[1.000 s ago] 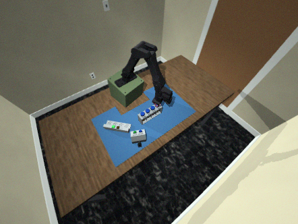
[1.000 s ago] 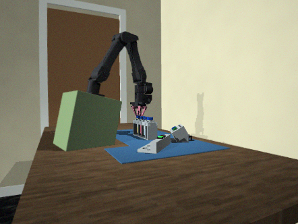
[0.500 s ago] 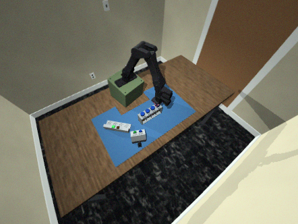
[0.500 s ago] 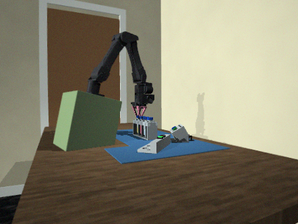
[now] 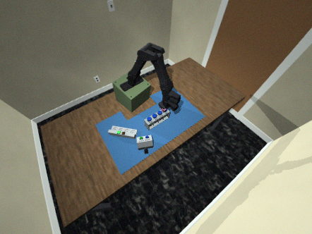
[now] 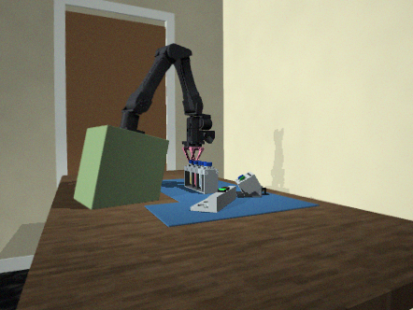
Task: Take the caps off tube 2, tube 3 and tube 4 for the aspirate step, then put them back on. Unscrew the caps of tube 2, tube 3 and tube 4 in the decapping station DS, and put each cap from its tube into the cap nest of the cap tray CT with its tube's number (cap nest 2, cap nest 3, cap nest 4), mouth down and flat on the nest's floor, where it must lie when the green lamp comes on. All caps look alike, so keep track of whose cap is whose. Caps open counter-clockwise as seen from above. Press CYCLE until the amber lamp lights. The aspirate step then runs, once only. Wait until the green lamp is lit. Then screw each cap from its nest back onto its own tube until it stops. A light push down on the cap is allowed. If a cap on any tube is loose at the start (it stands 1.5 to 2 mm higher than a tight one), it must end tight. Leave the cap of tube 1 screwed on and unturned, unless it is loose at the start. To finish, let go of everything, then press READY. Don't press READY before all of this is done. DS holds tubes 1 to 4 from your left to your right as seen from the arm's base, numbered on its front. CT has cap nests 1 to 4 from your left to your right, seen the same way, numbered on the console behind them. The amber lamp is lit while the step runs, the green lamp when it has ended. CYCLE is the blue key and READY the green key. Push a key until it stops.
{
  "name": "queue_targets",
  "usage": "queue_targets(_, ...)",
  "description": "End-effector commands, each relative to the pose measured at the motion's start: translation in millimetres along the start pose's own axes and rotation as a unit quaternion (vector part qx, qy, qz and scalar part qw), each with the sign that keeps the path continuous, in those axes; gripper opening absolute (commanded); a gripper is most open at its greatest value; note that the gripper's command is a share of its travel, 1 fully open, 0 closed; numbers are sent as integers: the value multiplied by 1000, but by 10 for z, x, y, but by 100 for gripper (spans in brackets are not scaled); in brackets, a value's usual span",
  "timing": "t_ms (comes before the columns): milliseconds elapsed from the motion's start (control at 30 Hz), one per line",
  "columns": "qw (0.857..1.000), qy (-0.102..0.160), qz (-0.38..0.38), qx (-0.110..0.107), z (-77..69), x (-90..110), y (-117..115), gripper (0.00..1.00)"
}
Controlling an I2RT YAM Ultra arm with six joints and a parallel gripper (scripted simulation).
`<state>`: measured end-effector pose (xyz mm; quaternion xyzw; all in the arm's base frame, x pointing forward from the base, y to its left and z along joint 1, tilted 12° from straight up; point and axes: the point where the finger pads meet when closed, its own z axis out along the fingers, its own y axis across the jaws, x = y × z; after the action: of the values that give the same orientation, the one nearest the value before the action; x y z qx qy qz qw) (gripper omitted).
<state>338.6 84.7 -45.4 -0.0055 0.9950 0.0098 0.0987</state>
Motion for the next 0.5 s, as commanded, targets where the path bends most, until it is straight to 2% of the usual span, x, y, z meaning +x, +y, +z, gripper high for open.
queue_targets(0, 1000, -12, 2, -3, -37, -75, 17, 49)
queue_targets(33, 1000, -12, 2, -3, -37, -75, 17, 49)
queue_targets(100, 997, -12, -82, -2, -47, -75, 18, 49)
queue_targets(167, 986, -12, -164, -1, -50, -75, 18, 49)
queue_targets(233, 986, -12, -164, -1, -50, -75, 18, 49)
queue_targets(333, 960, -12, -279, 0, -50, -75, 18, 49)
queue_targets(367, 958, -12, -286, 0, -50, -75, 18, 49)
queue_targets(400, 945, -12, -326, 1, -50, -75, 18, 49)
queue_targets(433, 945, -12, -326, 1, -50, -75, 18, 49)
queue_targets(467, 931, -12, -365, 1, -50, -75, 18, 49)
